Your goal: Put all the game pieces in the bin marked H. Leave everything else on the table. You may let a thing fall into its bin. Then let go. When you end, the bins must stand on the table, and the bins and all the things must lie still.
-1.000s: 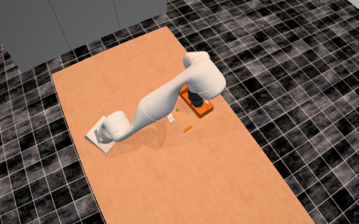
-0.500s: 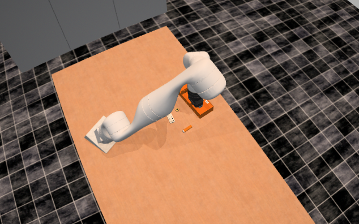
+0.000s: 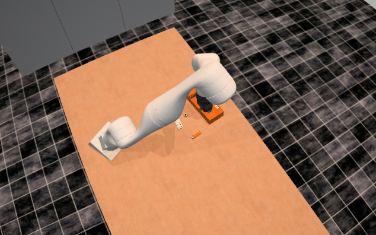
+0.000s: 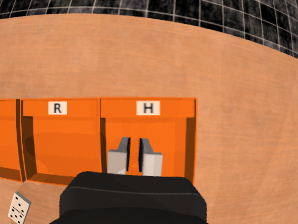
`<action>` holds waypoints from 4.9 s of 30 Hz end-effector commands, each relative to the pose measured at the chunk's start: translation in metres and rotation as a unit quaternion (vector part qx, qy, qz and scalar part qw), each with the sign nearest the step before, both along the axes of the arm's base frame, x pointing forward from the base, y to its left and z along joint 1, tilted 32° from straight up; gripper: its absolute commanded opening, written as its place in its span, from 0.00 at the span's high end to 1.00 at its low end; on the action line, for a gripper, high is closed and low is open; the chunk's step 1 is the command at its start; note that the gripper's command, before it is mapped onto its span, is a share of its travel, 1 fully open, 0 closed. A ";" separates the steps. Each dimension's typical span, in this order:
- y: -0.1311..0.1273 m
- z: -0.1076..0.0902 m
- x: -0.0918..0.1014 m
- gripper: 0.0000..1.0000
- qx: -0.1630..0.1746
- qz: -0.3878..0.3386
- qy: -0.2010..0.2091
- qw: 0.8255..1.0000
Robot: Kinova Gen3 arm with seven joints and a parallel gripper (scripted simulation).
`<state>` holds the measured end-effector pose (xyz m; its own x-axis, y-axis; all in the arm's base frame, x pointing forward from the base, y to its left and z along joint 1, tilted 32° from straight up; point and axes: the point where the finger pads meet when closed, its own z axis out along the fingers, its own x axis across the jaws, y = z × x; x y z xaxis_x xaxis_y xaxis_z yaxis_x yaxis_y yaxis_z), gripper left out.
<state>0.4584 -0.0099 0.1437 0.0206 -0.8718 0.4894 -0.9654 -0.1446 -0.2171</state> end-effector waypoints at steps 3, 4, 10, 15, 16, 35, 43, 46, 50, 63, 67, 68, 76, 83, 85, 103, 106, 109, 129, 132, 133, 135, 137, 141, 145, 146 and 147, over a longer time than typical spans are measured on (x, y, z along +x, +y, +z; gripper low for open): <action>0.004 0.007 0.000 0.69 0.001 0.001 -0.003 1.000; 0.004 0.007 0.000 0.69 0.001 0.001 -0.003 1.000; 0.007 0.013 -0.002 0.69 0.001 0.001 -0.003 1.000; 0.010 0.019 -0.004 0.69 0.001 0.001 -0.003 1.000; 0.011 0.020 -0.004 0.69 0.001 0.001 -0.003 1.000; 0.040 0.031 -0.013 0.69 0.001 0.001 -0.003 1.000; 0.066 0.016 -0.015 0.69 0.001 0.001 -0.003 1.000; 0.079 0.009 -0.017 0.69 0.001 0.001 -0.003 1.000; 0.096 -0.001 -0.018 0.69 0.001 0.001 -0.003 1.000; 0.088 -0.015 -0.014 0.69 0.001 0.001 -0.003 1.000; 0.083 -0.024 -0.011 0.69 0.001 0.001 -0.003 1.000; 0.082 -0.026 -0.010 0.69 0.001 0.001 -0.003 1.000; 0.075 -0.039 -0.006 0.69 0.001 0.001 -0.003 1.000; 0.071 -0.045 -0.004 0.69 0.001 0.001 -0.003 1.000; 0.071 -0.045 -0.004 0.69 0.001 0.001 -0.003 1.000; 0.071 -0.045 -0.004 0.69 0.001 0.001 -0.003 1.000; 0.071 -0.045 -0.004 0.69 0.001 0.001 -0.003 1.000; 0.071 -0.045 -0.004 0.69 0.001 0.001 -0.003 1.000; 0.072 -0.044 -0.005 0.69 0.001 0.001 -0.003 1.000; 0.074 -0.041 -0.006 0.69 0.001 0.001 -0.003 1.000; 0.075 -0.040 -0.006 0.69 0.001 0.001 -0.003 1.000; 0.076 -0.037 -0.007 0.69 0.001 0.001 -0.003 1.000; 0.077 -0.035 -0.008 0.69 0.001 0.001 -0.003 1.000; 0.078 -0.033 -0.008 0.69 0.001 0.001 -0.003 1.000; 0.081 -0.028 -0.010 0.69 0.001 0.001 -0.003 1.000; 0.081 -0.027 -0.010 0.69 0.001 0.001 -0.003 1.000; 0.082 -0.026 -0.010 0.69 0.001 0.001 -0.003 1.000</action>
<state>0.4471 0.0693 0.1135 0.0206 -0.8713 0.4903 -0.9653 -0.1449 -0.2170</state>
